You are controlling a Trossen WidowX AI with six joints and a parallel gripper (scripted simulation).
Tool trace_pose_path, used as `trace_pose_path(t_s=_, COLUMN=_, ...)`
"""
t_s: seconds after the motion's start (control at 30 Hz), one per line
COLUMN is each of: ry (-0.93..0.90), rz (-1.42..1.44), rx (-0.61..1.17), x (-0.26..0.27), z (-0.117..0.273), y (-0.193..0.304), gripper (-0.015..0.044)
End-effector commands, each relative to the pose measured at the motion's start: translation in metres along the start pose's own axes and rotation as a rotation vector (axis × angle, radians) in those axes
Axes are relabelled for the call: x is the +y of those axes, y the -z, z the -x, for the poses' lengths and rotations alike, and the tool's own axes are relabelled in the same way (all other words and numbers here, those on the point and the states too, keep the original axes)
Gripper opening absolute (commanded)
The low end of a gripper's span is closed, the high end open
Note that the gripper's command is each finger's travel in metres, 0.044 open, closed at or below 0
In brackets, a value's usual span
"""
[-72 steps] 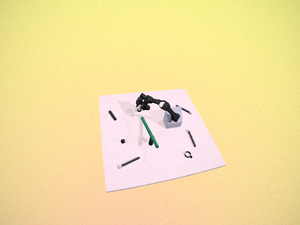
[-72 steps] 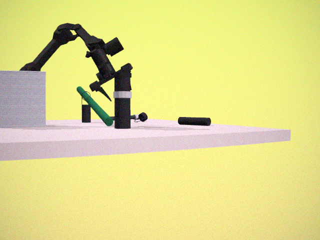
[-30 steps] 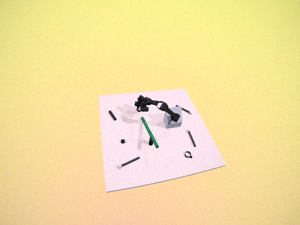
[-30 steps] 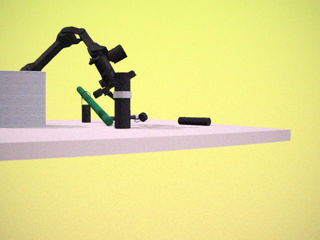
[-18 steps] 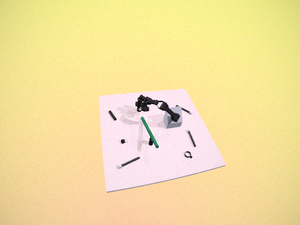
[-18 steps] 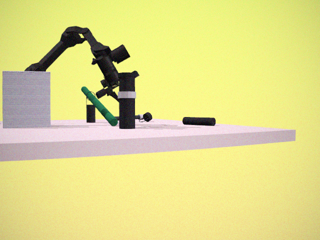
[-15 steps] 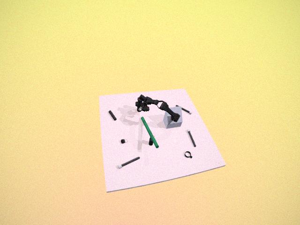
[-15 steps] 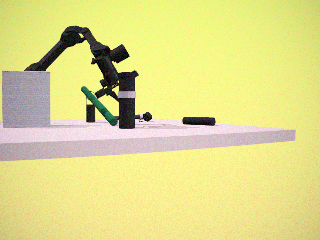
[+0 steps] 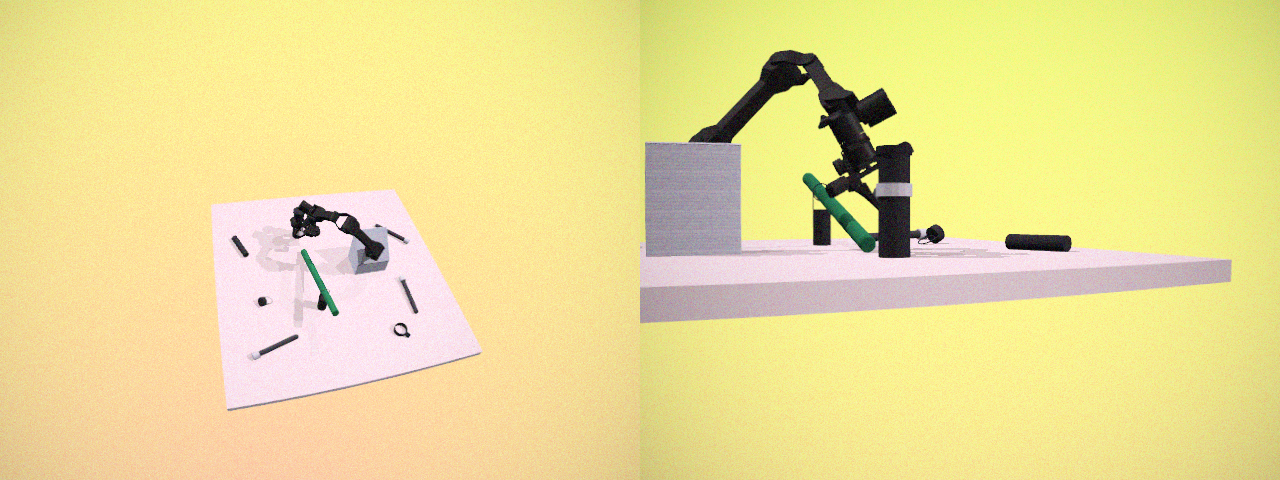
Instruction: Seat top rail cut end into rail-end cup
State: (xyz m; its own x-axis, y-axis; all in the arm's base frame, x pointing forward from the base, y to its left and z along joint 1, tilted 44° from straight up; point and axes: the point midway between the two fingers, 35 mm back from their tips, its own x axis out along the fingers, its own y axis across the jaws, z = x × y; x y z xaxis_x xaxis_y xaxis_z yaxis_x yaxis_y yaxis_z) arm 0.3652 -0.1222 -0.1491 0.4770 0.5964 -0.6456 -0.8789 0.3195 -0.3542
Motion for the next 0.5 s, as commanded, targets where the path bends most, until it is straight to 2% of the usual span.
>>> trace_pose_path(t_s=0.0, ry=0.0, rz=0.027, rx=-0.013, x=0.0024, z=0.0018, y=0.0009, gripper=0.0)
trace_pose_path(t_s=0.47, ry=0.0, rz=0.105, rx=-0.057, x=0.0096, z=0.0062, y=0.0017, gripper=0.0)
